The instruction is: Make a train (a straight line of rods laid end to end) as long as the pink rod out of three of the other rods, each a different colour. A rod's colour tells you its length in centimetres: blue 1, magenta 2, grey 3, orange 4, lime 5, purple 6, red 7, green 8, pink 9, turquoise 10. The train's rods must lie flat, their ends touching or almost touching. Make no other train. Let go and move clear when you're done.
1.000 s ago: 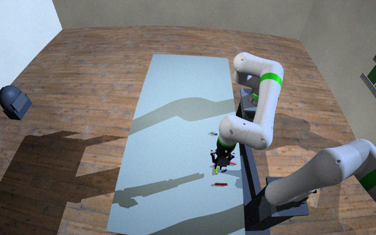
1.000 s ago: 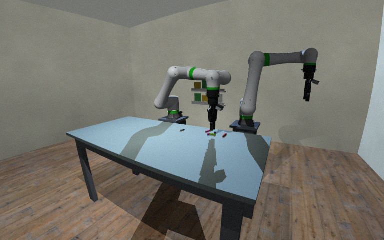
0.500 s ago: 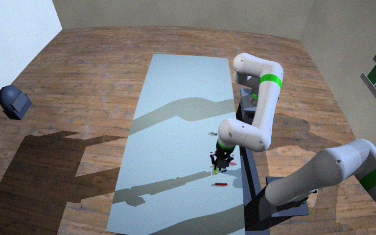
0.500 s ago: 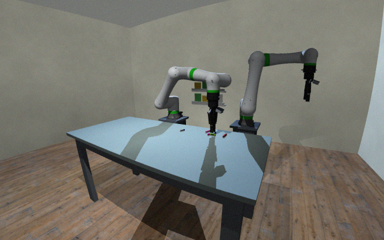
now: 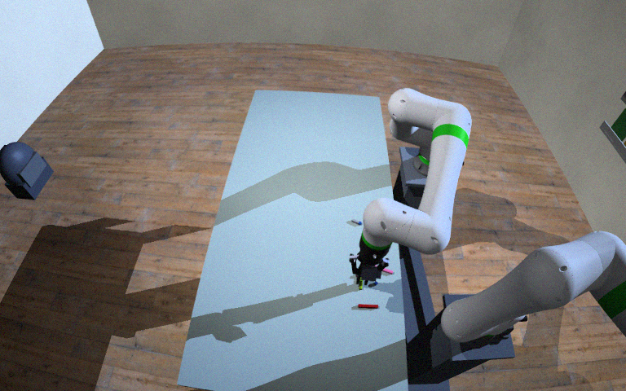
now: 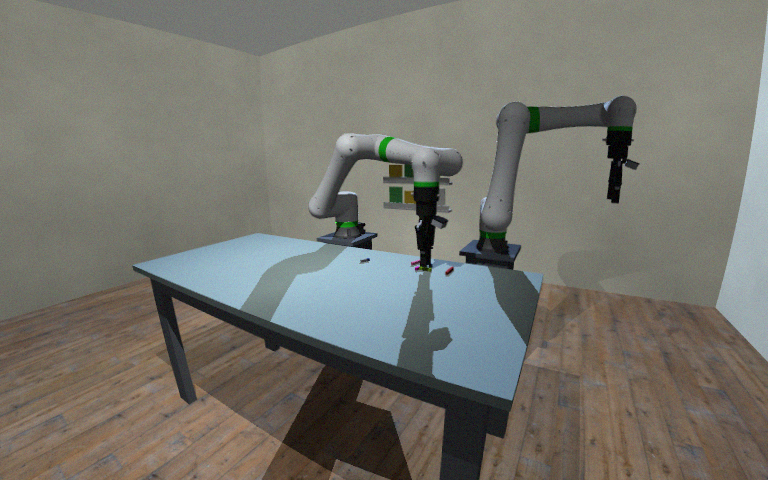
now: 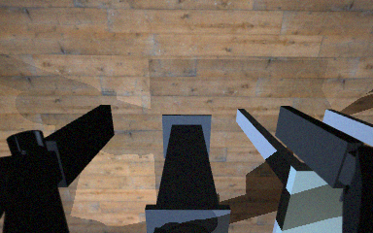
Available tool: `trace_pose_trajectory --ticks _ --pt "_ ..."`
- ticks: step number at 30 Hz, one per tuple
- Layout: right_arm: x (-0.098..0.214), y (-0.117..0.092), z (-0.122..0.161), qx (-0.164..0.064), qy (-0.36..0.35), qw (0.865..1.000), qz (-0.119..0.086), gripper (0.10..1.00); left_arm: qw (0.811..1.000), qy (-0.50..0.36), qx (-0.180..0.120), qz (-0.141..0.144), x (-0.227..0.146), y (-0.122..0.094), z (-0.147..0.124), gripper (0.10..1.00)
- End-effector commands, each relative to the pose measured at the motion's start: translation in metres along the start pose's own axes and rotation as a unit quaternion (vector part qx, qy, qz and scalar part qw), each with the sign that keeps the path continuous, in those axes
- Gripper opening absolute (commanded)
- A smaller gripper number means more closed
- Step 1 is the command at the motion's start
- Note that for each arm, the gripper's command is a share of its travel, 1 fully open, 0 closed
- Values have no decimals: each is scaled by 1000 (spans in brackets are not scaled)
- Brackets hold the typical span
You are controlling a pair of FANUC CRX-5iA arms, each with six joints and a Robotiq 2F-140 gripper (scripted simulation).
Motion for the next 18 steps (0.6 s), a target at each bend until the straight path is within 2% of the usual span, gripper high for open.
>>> trace_pose_trajectory --ticks 1,18 --pt "0 -1 0 1 0 1000 0 231 1000 0 1 0 0 -1 0 1000" --pt "0 0 0 1 0 1000 0 231 1000 0 1 0 0 -1 0 1000"
Point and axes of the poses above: on each arm, the point where the finger pads meet when closed, its own y axis out along the fingers, its own x axis across the jaws, z = x × y, the point moved 7 cm from there along -y, back along the fingers, and after that the axes turned 9 degrees about y, right-handed, at the moved point
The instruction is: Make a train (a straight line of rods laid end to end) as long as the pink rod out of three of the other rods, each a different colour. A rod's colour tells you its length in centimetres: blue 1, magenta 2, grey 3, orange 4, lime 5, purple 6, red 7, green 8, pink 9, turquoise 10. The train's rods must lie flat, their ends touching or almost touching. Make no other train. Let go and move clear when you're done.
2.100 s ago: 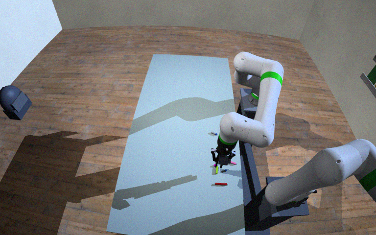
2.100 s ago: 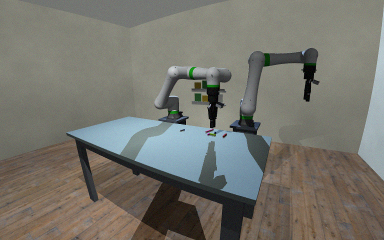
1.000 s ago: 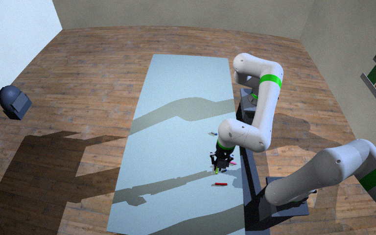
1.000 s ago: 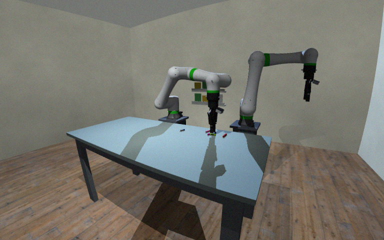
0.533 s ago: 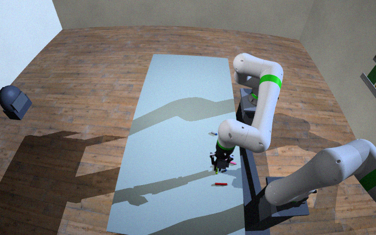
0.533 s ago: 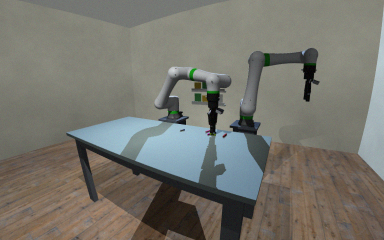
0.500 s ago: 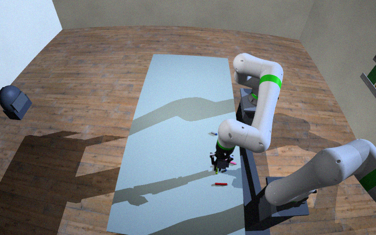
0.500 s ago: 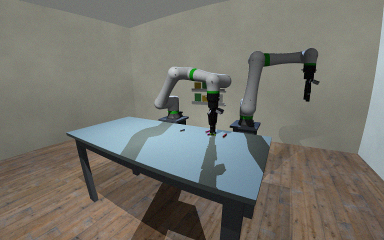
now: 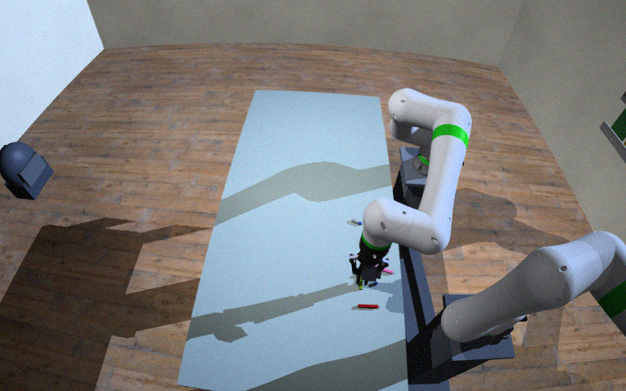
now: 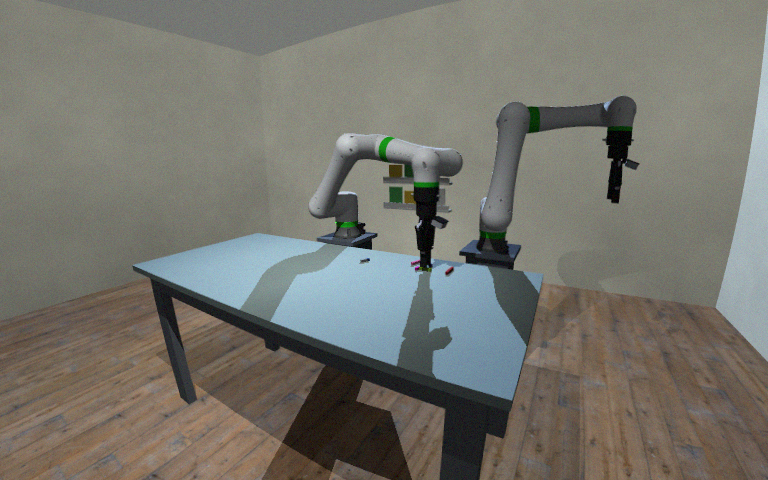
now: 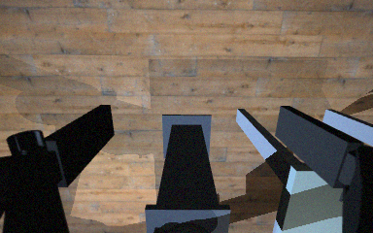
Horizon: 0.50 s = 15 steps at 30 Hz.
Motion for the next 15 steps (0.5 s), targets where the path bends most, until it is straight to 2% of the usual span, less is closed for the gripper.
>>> trace_pose_trajectory --ticks 1,15 --pt "0 0 0 1 0 1000 0 231 1000 0 1 0 0 -1 0 1000" --pt "0 10 0 1 0 1000 0 231 1000 0 1 0 0 -1 0 1000"
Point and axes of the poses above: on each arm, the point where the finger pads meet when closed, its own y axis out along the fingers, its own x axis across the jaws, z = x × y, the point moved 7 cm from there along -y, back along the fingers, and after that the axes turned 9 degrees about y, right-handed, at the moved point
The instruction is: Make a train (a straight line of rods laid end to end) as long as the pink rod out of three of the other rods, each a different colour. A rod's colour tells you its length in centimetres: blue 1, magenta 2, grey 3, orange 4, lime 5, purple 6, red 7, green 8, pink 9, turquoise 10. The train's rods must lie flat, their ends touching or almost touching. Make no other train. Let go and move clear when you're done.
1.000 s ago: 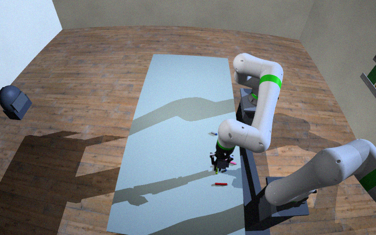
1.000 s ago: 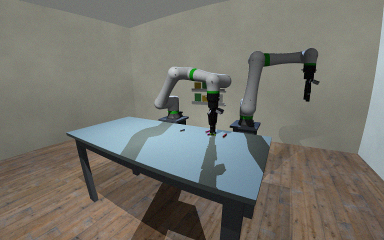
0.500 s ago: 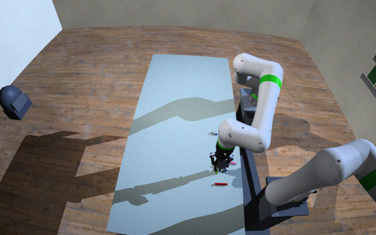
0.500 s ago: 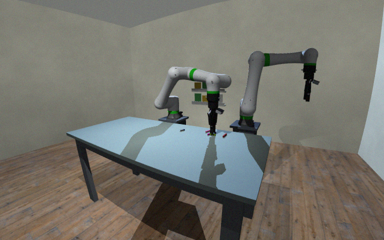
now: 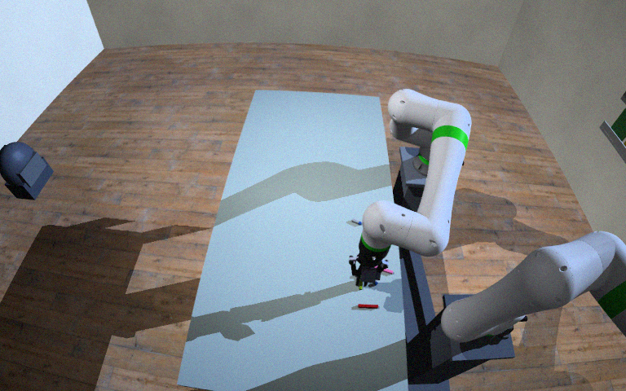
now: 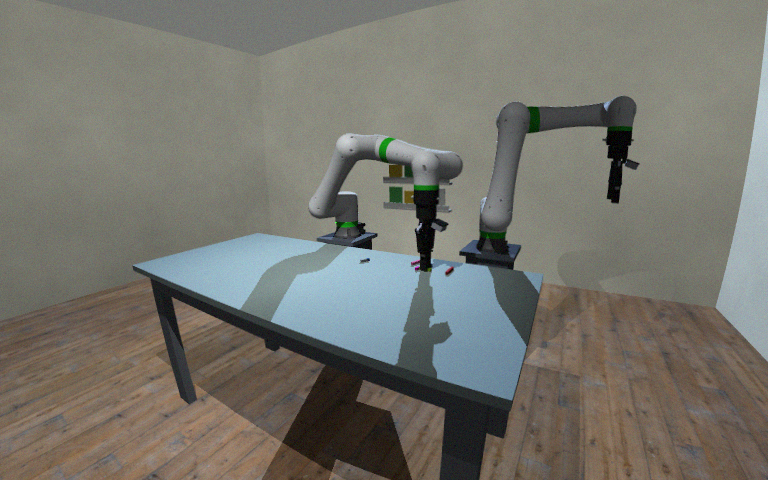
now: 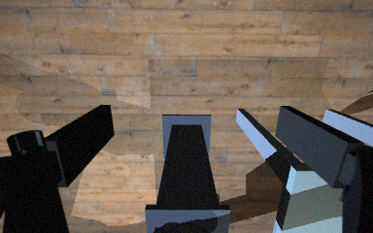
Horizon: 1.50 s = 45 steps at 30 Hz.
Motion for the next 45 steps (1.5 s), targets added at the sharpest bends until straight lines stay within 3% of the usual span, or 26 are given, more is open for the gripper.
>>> trace_pose_trajectory --ticks 1,43,44,45 --pt "0 0 0 1 0 1000 0 231 1000 0 1 0 0 -1 0 1000" --pt "0 2 0 1 0 1000 0 231 1000 0 1 0 0 -1 0 1000" --pt "0 2 0 1 0 1000 0 124 1000 0 1 0 0 -1 0 1000" --pt "0 2 0 1 0 1000 0 124 1000 0 1 0 0 -1 0 1000"
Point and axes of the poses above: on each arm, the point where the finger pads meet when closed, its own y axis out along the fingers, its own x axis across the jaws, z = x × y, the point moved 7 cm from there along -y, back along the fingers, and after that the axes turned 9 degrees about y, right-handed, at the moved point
